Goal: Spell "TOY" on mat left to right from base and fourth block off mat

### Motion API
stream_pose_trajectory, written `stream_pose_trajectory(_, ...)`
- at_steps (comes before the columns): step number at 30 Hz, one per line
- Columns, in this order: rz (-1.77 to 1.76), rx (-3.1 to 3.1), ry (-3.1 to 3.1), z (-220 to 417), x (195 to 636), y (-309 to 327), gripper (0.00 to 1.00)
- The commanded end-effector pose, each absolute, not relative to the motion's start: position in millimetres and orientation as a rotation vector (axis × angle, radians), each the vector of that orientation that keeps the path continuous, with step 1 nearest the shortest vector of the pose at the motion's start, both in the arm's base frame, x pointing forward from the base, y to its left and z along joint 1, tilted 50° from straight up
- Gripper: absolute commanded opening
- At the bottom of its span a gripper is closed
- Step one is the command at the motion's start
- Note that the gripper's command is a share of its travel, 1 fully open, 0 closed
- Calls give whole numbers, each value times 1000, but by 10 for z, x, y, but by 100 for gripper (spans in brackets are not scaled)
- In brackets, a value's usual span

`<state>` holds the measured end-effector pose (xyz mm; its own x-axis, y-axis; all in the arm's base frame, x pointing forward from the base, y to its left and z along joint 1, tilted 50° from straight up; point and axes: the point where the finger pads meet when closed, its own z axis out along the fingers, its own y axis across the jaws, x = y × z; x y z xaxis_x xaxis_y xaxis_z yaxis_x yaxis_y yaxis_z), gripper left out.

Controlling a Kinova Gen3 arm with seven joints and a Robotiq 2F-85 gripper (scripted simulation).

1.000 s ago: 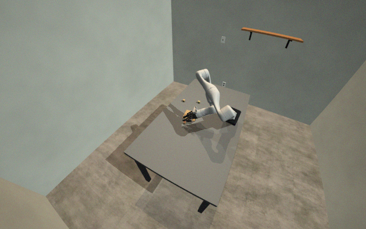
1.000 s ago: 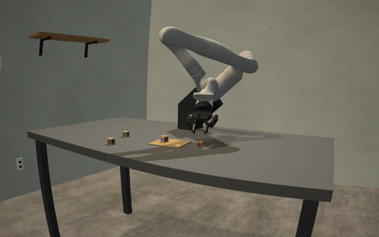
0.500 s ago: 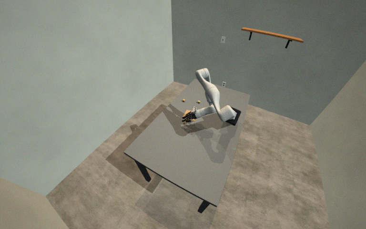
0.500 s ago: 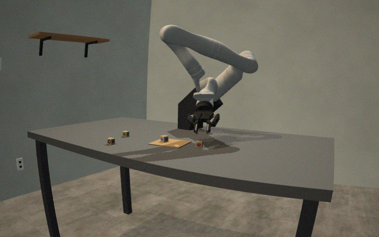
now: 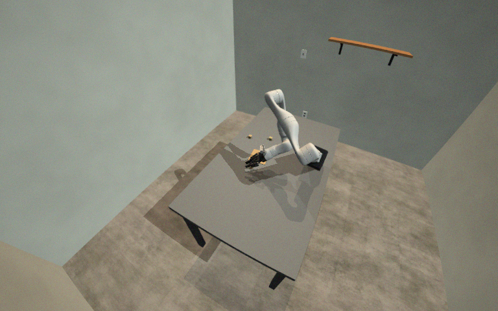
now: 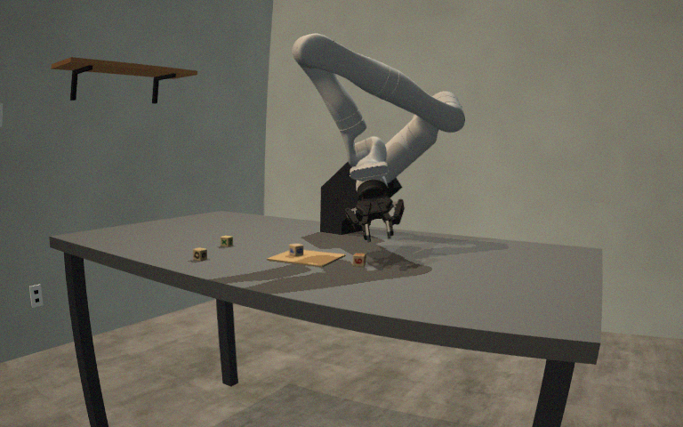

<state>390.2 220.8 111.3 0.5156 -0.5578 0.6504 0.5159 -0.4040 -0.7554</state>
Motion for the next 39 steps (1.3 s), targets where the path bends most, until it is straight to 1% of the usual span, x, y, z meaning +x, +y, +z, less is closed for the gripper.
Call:
stream_pose_trajectory(1, -1161, -1590, 15, 1180, 3925, 2208, 41)
stream_pose_trajectory(12, -979, -1497, -103, 1445, 3775, 2419, 41)
stream_pose_trajectory(21, -825, -1487, -202, 1520, 3623, 2534, 41)
stream_pose_trajectory(31, -593, -1566, -346, 1442, 3427, 2584, 41)
stream_pose_trajectory(39, -472, -1660, -415, 1319, 3379, 2526, 41)
